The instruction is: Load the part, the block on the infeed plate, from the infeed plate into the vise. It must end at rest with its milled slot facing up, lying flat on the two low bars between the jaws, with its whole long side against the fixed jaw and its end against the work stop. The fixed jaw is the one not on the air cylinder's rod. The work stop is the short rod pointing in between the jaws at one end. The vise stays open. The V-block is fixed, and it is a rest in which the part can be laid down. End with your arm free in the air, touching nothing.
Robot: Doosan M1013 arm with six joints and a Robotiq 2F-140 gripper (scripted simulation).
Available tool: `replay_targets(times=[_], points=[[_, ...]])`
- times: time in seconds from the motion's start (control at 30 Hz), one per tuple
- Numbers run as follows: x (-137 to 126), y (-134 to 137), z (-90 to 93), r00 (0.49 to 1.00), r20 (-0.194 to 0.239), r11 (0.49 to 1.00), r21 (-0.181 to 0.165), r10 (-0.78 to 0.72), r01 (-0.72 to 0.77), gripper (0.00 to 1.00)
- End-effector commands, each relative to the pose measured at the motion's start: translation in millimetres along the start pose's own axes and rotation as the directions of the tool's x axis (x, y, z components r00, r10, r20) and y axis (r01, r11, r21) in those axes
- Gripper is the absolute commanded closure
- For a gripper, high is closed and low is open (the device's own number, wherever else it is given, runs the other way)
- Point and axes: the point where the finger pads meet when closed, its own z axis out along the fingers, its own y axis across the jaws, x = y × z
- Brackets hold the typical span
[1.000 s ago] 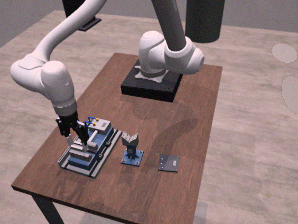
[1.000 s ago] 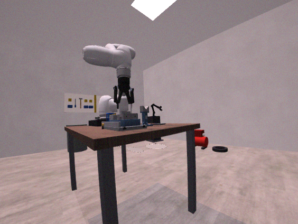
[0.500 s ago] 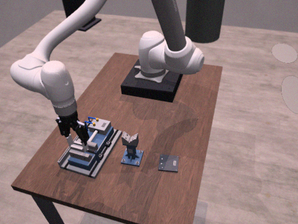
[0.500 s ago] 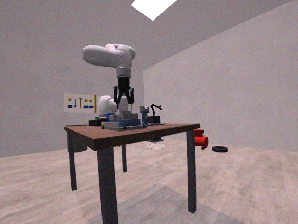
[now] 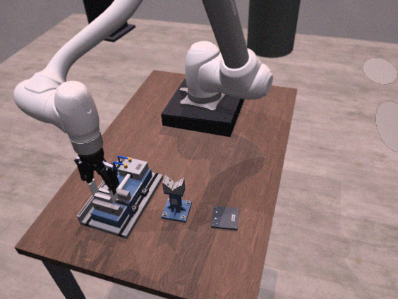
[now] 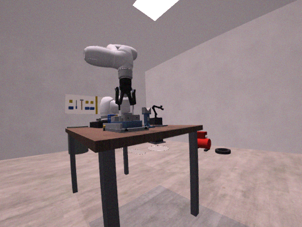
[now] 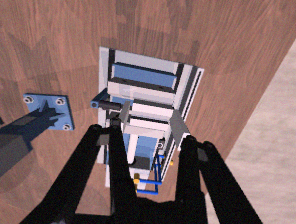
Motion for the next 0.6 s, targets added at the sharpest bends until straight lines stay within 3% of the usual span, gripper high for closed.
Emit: replay_targets(times=[0.0, 0.27, 0.57], points=[[0.8, 3.6, 1.0, 1.000, 0.003, 1.000, -0.003, -0.006, 0.006, 0.53], [0.8, 3.6, -4.2, 1.000, 0.003, 1.000, -0.003, -0.006, 0.006, 0.53], [0.9, 3.5, -25.4, 1.000, 0.003, 1.000, -0.003, -0.006, 0.006, 0.53]])
